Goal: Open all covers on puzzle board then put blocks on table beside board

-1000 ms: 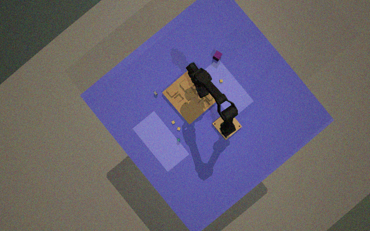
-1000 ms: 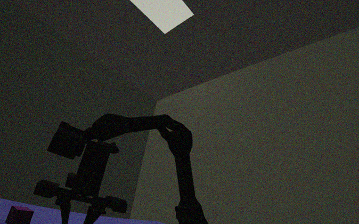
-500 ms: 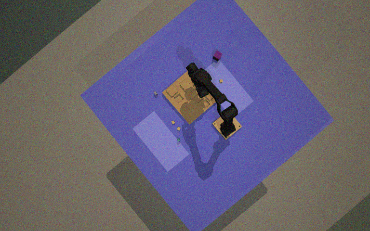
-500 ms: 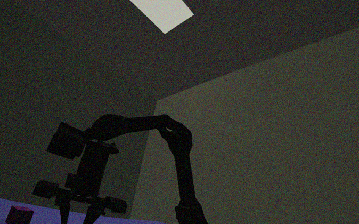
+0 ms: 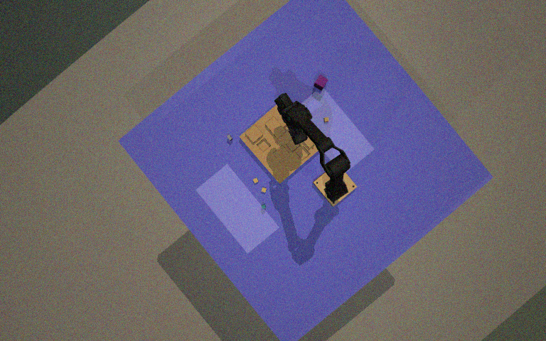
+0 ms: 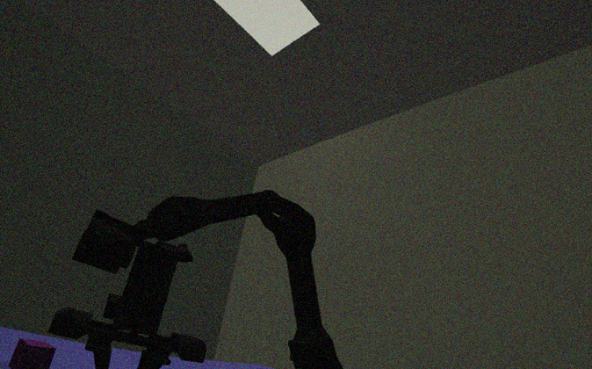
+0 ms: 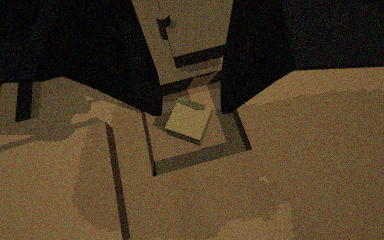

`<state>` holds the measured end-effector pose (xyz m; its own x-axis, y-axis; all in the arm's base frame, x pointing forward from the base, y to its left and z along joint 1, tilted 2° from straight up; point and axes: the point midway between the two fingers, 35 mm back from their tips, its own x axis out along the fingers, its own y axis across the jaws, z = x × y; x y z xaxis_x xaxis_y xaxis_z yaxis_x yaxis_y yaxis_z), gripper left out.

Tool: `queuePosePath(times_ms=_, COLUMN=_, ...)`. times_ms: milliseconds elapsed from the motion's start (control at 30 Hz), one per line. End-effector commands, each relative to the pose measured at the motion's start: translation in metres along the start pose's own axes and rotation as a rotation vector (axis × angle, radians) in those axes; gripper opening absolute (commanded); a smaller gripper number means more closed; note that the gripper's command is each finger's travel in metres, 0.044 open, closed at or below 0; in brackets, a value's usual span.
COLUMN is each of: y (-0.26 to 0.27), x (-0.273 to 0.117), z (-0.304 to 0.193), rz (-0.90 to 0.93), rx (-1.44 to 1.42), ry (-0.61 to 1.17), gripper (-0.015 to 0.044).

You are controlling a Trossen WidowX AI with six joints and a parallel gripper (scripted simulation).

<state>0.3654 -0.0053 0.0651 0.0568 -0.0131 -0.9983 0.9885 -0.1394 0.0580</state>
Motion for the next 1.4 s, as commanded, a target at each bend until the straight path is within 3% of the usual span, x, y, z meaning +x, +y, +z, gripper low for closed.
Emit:
queuePosePath(times_ms=0, y=-0.001, x=0.005, z=0.001, rz=-0.003, rx=0.002, ry=-0.006, gripper=0.0144)
queuePosePath(times_ms=867, y=-0.001, x=0.018, z=0.002, rz=-0.003, rx=0.002, ry=-0.006, gripper=0.0144)
queuePosePath(times_ms=1167, y=-0.001, x=0.016, z=0.001, rz=-0.002, rx=0.002, ry=0.0, gripper=0.0084)
queuePosePath(times_ms=1367, y=0.0, x=0.013, z=0.001, rz=-0.002, rx=0.002, ry=-0.001, gripper=0.008)
